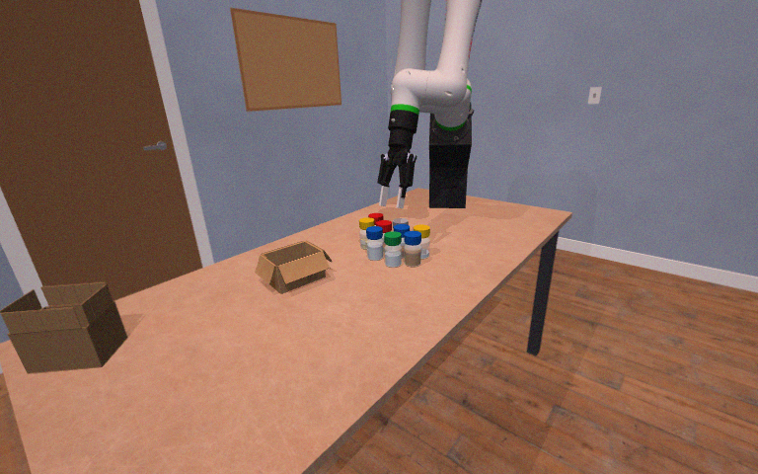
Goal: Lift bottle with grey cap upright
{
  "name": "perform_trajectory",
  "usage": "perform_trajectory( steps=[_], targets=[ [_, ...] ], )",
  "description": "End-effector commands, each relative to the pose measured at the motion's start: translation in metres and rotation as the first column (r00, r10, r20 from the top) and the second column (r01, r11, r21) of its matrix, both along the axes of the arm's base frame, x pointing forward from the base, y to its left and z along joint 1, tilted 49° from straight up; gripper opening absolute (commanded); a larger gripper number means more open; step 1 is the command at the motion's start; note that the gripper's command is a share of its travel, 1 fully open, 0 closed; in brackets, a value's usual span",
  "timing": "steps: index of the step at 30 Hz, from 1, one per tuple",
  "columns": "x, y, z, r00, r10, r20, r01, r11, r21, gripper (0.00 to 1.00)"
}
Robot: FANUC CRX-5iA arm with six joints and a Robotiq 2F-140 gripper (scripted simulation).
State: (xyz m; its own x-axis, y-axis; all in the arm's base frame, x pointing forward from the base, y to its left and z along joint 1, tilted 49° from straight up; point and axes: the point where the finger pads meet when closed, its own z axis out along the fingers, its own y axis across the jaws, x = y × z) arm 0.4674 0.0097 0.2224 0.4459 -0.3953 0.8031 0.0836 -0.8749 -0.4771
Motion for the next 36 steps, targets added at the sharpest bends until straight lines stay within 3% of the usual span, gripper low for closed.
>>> perform_trajectory(
  steps=[1, 23, 33, 36],
  targets=[
    [0.0, 0.0, 0.001, 1.0, 0.0, 0.001, 0.0, 1.0, 0.0, 0.51],
    [0.0, 0.0, 0.001, 1.0, 0.0, 0.001, 0.0, 1.0, 0.0, 0.51],
    [-0.051, -0.003, -0.055, 1.0, -0.012, 0.018, 0.012, 1.0, 0.006, 0.51],
    [-0.051, -0.003, -0.055, 1.0, -0.012, 0.018, 0.012, 1.0, 0.006, 0.51]
  ],
)
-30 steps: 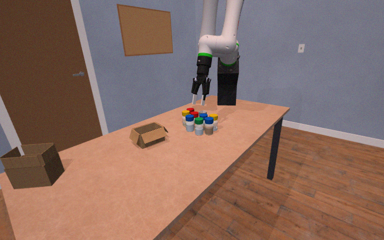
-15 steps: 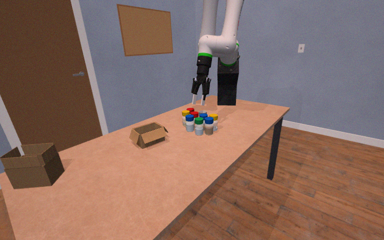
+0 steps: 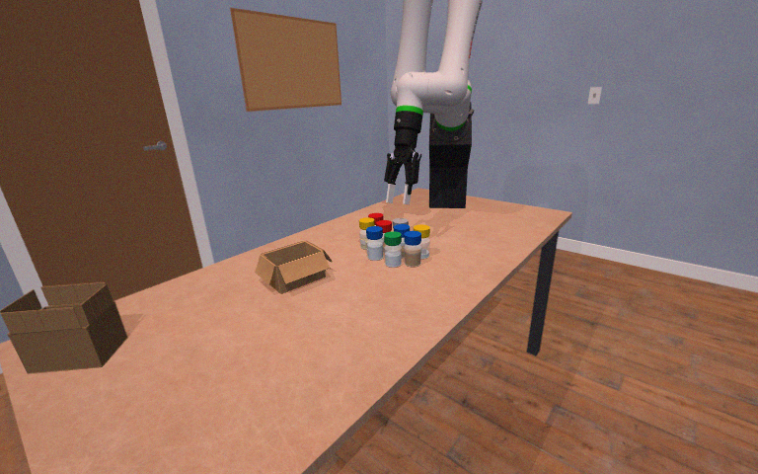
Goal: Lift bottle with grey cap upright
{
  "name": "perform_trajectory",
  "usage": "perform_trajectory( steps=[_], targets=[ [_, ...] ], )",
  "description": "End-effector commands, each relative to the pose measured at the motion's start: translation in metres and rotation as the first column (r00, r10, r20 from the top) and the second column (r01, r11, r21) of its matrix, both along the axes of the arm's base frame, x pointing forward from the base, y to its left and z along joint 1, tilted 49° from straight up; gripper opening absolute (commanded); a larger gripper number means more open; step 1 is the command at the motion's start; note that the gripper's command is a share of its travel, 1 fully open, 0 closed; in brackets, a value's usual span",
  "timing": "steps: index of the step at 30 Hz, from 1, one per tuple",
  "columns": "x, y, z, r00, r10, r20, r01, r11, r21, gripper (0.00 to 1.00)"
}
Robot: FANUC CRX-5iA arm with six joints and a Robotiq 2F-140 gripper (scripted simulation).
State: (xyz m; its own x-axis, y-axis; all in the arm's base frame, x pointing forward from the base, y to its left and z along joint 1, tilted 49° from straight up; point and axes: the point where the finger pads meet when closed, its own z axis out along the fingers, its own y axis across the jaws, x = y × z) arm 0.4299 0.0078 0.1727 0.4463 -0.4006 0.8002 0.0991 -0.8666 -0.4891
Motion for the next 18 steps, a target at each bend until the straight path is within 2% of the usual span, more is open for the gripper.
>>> perform_trajectory(
  steps=[1, 5, 14, 18],
  targets=[
    [-0.013, -0.001, -0.005, 1.0, -0.026, 0.012, 0.026, 1.0, -0.008, 0.51],
    [-0.008, -0.001, -0.006, 1.0, -0.001, 0.002, 0.001, 1.0, 0.0, 0.51],
    [-0.033, -0.002, -0.029, 1.0, -0.026, 0.012, 0.026, 1.0, -0.008, 0.51],
    [-0.033, -0.002, -0.029, 1.0, -0.026, 0.012, 0.026, 1.0, -0.008, 0.51]
  ],
)
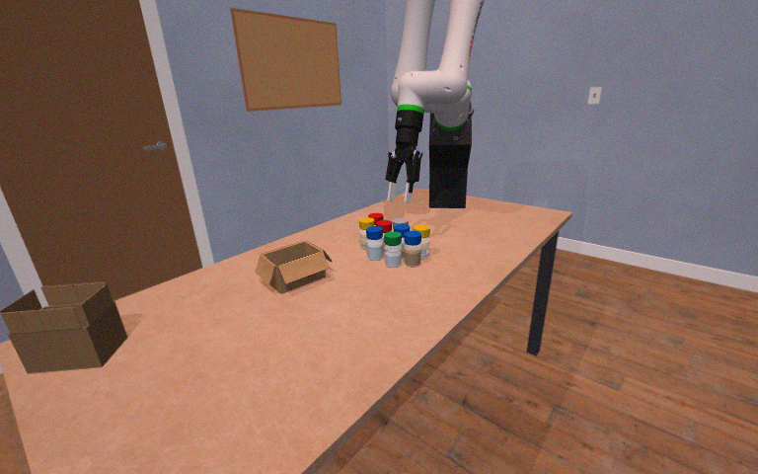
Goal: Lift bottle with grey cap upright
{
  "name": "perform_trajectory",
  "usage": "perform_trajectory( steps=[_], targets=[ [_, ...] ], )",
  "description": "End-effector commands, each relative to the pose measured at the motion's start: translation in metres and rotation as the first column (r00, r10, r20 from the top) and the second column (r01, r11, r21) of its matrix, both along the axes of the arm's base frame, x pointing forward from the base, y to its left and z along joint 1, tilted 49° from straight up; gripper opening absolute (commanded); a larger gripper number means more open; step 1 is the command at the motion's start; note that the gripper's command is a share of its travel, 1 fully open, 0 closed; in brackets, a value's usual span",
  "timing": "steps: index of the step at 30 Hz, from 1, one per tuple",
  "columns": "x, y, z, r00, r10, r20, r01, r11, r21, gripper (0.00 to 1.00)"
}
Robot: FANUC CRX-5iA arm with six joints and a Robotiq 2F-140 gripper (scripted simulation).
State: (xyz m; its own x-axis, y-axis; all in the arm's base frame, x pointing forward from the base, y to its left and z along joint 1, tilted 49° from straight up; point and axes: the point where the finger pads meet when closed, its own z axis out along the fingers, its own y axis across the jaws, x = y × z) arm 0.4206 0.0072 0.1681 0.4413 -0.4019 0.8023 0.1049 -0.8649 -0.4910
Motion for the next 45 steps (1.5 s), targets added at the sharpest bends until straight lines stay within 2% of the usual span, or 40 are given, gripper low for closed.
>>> perform_trajectory(
  steps=[1, 3, 4, 13, 20, 21, 37, 38, 45],
  targets=[
    [-0.023, -0.002, -0.024, 1.0, -0.029, 0.004, 0.029, 1.0, -0.011, 0.51],
    [-0.023, -0.002, -0.024, 1.0, -0.029, 0.004, 0.029, 1.0, -0.011, 0.51],
    [-0.001, 0.0, -0.001, 1.0, -0.003, 0.001, 0.003, 1.0, -0.001, 0.51],
    [-0.013, -0.001, -0.013, 1.0, -0.029, 0.004, 0.029, 1.0, -0.011, 0.51],
    [-0.013, -0.001, -0.013, 1.0, -0.029, 0.004, 0.029, 1.0, -0.011, 0.51],
    [-0.001, 0.0, 0.0, 1.0, -0.003, 0.001, 0.003, 1.0, -0.001, 0.51],
    [-0.007, -0.001, -0.006, 1.0, -0.029, 0.004, 0.029, 1.0, -0.011, 0.51],
    [0.005, -0.002, 0.005, 1.0, -0.003, 0.001, 0.003, 1.0, -0.001, 0.51],
    [0.043, -0.011, 0.04, 1.0, -0.023, 0.004, 0.023, 1.0, -0.009, 0.51]
  ],
)
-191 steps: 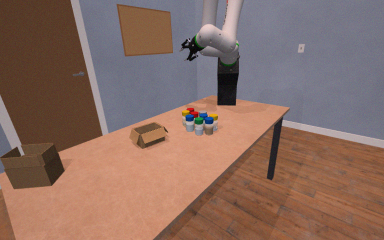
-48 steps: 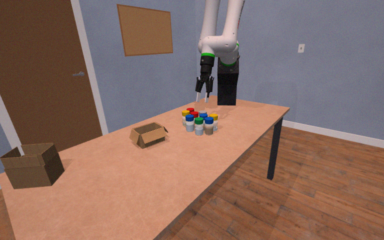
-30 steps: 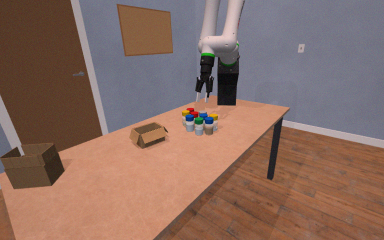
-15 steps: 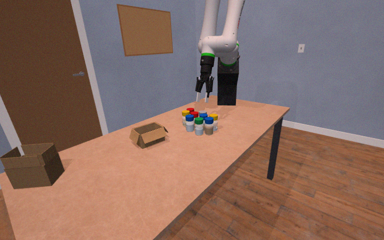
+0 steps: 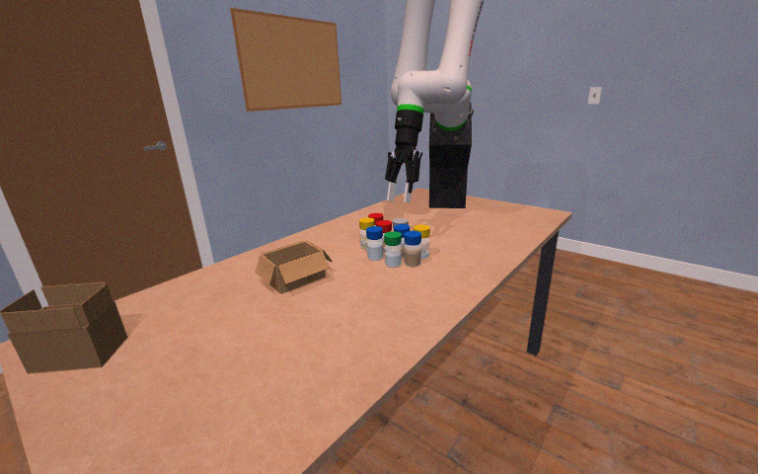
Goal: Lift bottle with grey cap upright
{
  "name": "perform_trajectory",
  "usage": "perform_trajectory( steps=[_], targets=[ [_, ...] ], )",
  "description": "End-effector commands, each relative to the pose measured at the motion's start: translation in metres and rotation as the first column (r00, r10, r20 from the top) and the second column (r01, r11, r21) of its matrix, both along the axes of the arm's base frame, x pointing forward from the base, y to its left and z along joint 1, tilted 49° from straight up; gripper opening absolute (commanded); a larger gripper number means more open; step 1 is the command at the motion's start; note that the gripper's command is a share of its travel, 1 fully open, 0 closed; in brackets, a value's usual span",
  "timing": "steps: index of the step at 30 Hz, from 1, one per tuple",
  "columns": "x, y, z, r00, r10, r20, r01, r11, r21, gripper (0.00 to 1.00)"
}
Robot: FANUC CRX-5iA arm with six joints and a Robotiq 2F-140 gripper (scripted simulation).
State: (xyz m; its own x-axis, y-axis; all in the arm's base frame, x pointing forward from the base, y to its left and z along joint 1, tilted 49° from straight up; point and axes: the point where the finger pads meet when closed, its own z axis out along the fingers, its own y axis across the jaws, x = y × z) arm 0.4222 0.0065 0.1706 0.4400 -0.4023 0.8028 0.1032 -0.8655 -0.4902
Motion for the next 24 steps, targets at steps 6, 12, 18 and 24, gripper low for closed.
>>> perform_trajectory(
  steps=[6, 12, 18, 24],
  targets=[
    [0.052, -0.013, 0.048, 1.0, -0.027, 0.004, 0.027, 1.0, -0.01, 0.51],
    [0.033, -0.009, 0.034, 1.0, -0.018, 0.004, 0.018, 1.0, -0.007, 0.51],
    [0.077, -0.02, 0.072, 0.999, -0.034, 0.004, 0.034, 0.999, -0.013, 0.51],
    [0.091, -0.023, 0.082, 0.999, -0.037, 0.004, 0.037, 0.999, -0.014, 0.51]
  ],
)
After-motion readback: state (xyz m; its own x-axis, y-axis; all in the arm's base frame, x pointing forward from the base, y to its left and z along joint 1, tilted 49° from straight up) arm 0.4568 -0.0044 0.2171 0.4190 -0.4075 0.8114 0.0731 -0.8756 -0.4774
